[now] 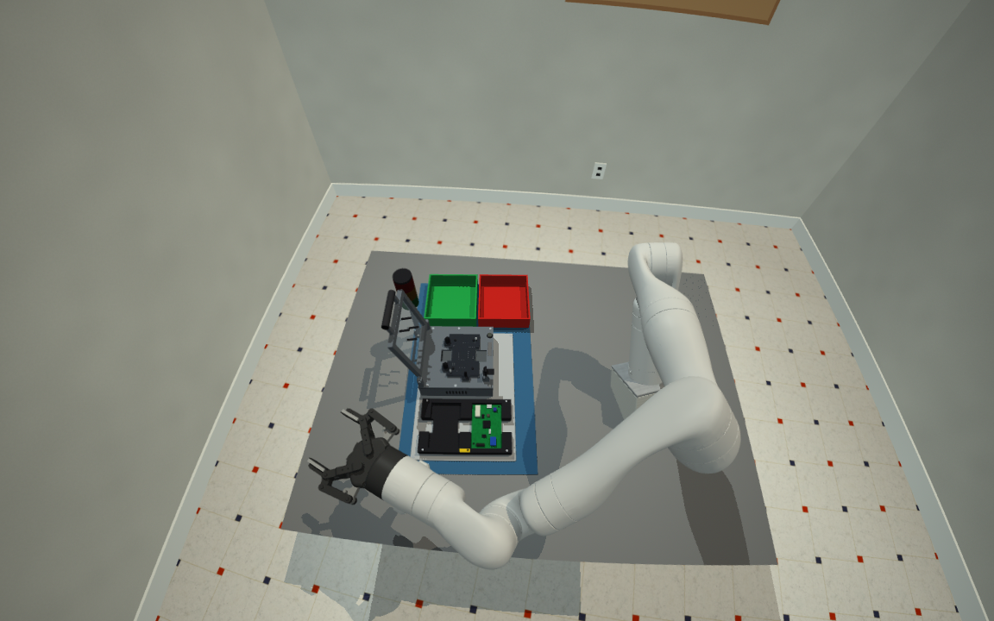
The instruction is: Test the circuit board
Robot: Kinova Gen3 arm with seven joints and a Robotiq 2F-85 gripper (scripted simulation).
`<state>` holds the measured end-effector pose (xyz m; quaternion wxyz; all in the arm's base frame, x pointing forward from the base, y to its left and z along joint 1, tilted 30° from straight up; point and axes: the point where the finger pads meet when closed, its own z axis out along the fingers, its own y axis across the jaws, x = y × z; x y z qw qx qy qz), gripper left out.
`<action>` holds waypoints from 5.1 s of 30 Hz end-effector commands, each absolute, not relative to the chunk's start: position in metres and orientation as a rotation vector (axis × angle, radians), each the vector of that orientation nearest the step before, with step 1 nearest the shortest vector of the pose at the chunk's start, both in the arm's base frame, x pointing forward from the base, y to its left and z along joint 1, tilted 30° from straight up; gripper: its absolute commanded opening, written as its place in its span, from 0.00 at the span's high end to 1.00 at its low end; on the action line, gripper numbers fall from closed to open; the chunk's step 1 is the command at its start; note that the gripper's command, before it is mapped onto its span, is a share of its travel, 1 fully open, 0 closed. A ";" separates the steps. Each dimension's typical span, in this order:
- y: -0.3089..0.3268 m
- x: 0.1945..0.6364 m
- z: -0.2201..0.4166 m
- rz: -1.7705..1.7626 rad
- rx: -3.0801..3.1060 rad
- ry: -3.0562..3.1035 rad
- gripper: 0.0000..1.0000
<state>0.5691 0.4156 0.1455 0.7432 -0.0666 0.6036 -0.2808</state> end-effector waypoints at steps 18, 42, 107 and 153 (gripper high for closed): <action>0.417 0.569 0.147 -0.613 -0.145 1.322 0.00; 0.300 0.503 0.199 -0.472 0.717 1.629 0.00; 0.285 0.328 0.202 -0.335 1.677 2.019 0.00; 0.286 0.323 0.202 -0.332 1.701 2.031 0.00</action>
